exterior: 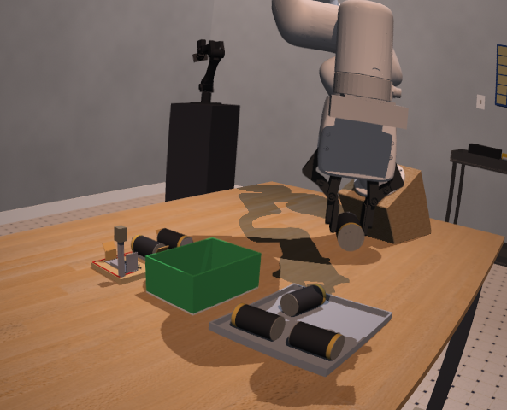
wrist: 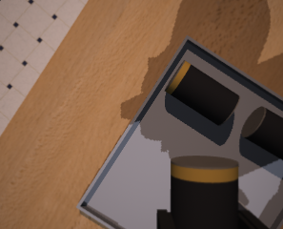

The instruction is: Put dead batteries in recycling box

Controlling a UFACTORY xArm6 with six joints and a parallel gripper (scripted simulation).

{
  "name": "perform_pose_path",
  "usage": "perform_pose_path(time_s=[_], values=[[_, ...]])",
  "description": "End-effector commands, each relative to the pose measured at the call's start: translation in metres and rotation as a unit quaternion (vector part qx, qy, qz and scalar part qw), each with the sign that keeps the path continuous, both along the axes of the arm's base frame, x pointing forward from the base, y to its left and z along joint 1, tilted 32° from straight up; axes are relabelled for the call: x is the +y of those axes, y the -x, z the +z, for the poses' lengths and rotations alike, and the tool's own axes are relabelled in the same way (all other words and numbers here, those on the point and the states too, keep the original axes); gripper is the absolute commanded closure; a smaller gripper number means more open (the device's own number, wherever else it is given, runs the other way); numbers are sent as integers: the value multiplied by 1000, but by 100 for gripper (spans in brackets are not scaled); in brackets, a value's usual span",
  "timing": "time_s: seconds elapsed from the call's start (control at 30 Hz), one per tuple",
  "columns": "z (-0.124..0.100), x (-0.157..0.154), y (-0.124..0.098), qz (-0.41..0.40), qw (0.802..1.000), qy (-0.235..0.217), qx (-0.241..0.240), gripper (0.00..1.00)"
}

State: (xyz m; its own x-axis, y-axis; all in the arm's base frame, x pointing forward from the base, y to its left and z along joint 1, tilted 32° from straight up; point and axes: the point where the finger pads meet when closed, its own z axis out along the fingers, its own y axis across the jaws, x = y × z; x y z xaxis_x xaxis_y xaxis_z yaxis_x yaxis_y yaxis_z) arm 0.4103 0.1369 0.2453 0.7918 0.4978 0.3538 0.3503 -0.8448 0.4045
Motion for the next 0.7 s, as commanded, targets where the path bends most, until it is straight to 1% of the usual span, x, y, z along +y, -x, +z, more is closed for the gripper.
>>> perform_pose_path(time_s=[0.0, 0.17, 0.23, 0.4, 0.67], values=[[2, 1, -1, 83, 995, 41, 23, 72], [2, 1, -1, 152, 984, 82, 38, 72], [2, 1, -1, 152, 984, 82, 38, 72], [2, 1, -1, 233, 962, 129, 56, 72], [2, 1, -1, 330, 922, 187, 78, 72]])
